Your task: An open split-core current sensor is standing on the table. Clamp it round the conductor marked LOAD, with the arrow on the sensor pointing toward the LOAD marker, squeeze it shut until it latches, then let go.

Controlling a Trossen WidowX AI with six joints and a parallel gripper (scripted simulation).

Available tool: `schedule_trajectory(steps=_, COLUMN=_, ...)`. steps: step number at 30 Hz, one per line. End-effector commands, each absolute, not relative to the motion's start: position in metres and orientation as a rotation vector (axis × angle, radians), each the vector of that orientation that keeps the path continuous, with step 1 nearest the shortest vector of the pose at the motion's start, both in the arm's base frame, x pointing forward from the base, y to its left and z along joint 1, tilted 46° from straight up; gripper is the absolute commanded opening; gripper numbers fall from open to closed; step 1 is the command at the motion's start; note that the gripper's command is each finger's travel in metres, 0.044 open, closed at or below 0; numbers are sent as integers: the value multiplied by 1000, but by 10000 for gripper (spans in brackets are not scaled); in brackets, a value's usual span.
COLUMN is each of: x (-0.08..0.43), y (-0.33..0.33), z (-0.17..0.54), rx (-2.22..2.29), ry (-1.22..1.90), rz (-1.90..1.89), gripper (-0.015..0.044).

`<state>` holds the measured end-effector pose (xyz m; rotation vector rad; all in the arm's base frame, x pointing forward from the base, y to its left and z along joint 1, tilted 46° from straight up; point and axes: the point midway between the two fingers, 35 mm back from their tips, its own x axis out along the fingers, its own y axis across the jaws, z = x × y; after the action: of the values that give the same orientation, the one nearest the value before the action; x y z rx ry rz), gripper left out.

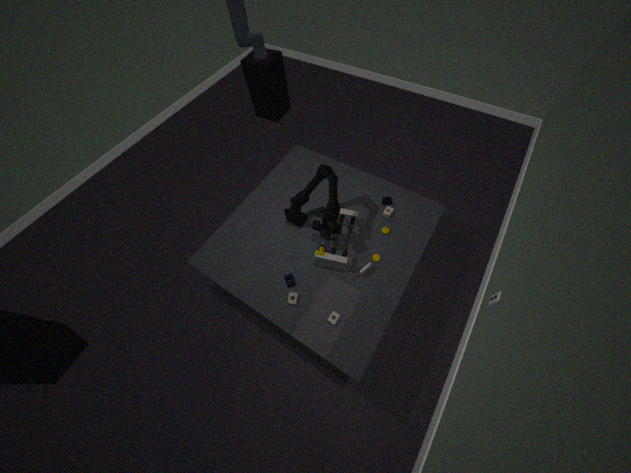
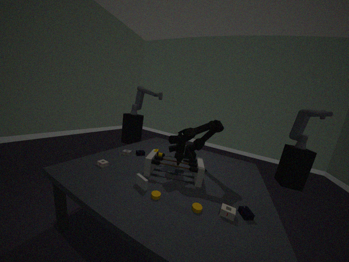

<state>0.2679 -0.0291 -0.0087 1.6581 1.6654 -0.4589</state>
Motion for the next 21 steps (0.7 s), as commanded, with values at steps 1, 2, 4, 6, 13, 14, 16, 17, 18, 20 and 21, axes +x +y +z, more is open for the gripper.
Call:
schedule_trajectory(steps=1, x=268, y=-29, z=-9, rx=1658, ry=1665, rz=-459, gripper=433)
schedule_trajectory(steps=2, x=268, y=-29, z=-9, rx=1658, ry=1665, rz=-459, gripper=427)
schedule_trajectory(steps=4, x=268, y=-29, z=-9, rx=1658, ry=1665, rz=-459, gripper=413)
schedule_trajectory(steps=6, x=268, y=-29, z=-9, rx=1658, ry=1665, rz=-459, gripper=400)
schedule_trajectory(steps=13, x=268, y=-29, z=-9, rx=1658, ry=1665, rz=-459, gripper=353)
schedule_trajectory(steps=14, x=268, y=-29, z=-9, rx=1658, ry=1665, rz=-459, gripper=347)
schedule_trajectory(steps=16, x=268, y=-29, z=-9, rx=1658, ry=1665, rz=-459, gripper=333)
schedule_trajectory(steps=17, x=268, y=-29, z=-9, rx=1658, ry=1665, rz=-459, gripper=327)
schedule_trajectory(steps=18, x=268, y=-29, z=-9, rx=1658, ry=1665, rz=-459, gripper=320)
schedule_trajectory(steps=20, x=268, y=-29, z=-9, rx=1658, ry=1665, rz=-459, gripper=307)
schedule_trajectory(steps=21, x=268, y=-29, z=-9, rx=1658, ry=1665, rz=-459, gripper=300)
